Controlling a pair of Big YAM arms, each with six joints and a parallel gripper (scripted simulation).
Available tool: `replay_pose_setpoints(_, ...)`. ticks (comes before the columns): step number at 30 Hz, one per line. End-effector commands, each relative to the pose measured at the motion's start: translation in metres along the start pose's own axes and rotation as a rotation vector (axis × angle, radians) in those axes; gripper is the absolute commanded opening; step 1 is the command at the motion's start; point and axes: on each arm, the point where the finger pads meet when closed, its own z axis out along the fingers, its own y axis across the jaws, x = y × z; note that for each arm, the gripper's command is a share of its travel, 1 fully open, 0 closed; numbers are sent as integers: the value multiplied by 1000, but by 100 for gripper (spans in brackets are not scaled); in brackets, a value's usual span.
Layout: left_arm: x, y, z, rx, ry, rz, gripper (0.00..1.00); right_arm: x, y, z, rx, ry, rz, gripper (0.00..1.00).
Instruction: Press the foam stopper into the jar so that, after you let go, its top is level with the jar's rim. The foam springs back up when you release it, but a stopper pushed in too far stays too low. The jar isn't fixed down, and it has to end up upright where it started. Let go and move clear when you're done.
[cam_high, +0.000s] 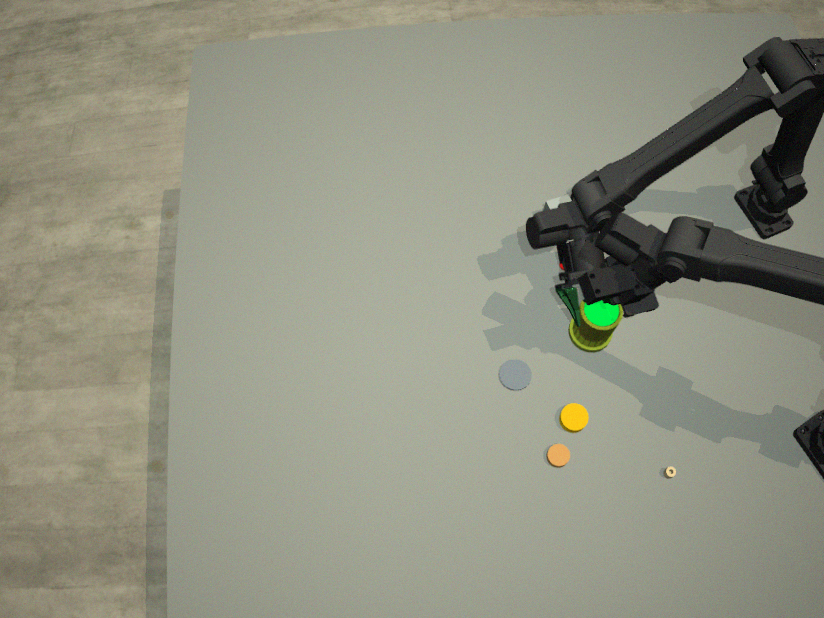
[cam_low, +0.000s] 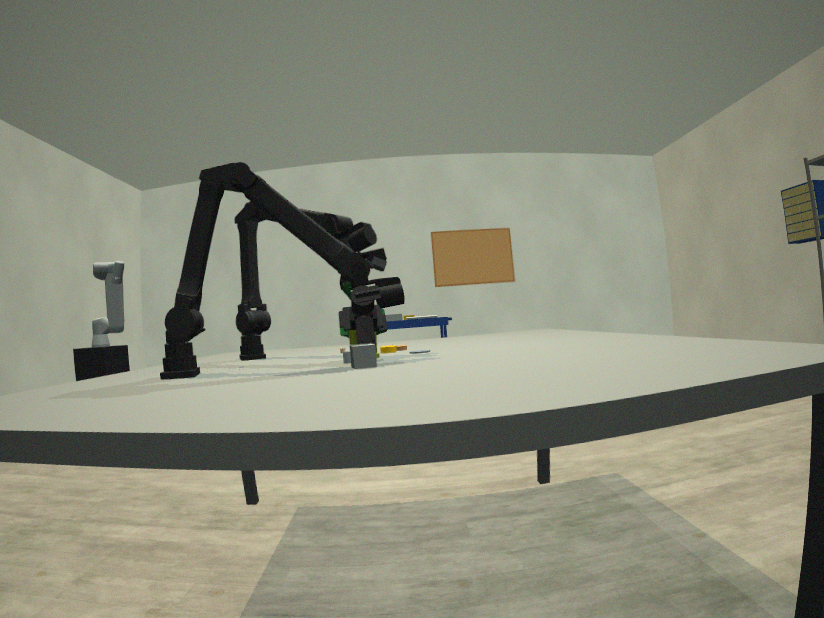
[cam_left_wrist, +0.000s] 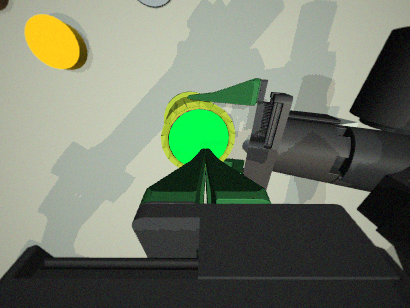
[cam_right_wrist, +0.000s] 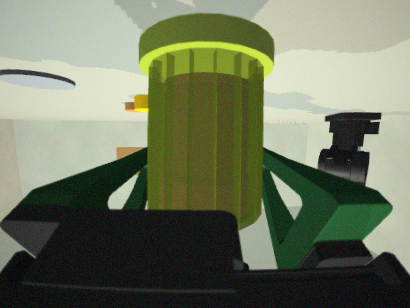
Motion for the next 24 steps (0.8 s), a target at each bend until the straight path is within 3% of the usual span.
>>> replay_pose_setpoints(1, -8, -16, -18, 35, -29, 21, 0, -3, 7, -9, -27, -7, 22, 64)
replay_pose_setpoints(5, -8, -16, -19, 36, -30, 21, 0, -3, 7, -9, -27, -7, 22, 64)
replay_pose_setpoints(6, -14, -21, -37, 52, -46, 21, 0, -3, 7, -9, -27, -7, 22, 64)
replay_pose_setpoints(7, -14, -22, -39, 53, -47, 21, 0, -3, 7, -9, -27, -7, 22, 64)
replay_pose_setpoints(10, -15, -20, -36, 41, -37, 10, 0, -3, 7, -9, -27, -7, 22, 64)
replay_pose_setpoints(13, -16, -23, -52, 52, -46, 21, 0, -3, 7, -9, -27, -7, 22, 64)
replay_pose_setpoints(14, -15, -23, -46, 42, -36, 21, 0, -3, 7, -9, -27, -7, 22, 64)
replay_pose_setpoints(17, -17, -24, -61, 49, -43, 21, 0, -3, 7, -9, -27, -7, 22, 64)
replay_pose_setpoints(18, -16, -24, -51, 35, -30, 21, 0, -3, 7, -9, -27, -7, 22, 64)
replay_pose_setpoints(21, -18, -26, -72, 50, -44, 21, 0, -3, 7, -9, -27, -7, 22, 64)
replay_pose_setpoints(22, -18, -25, -66, 42, -36, 21, 0, -3, 7, -9, -27, -7, 22, 64)
replay_pose_setpoints(23, -16, -24, -55, 25, -20, 21, 0, -3, 7, -9, -27, -7, 22, 98)
replay_pose_setpoints(24, -11, -19, -45, 6, -1, 21, 0, -3, 6, -9, -27, -7, 22, 98)
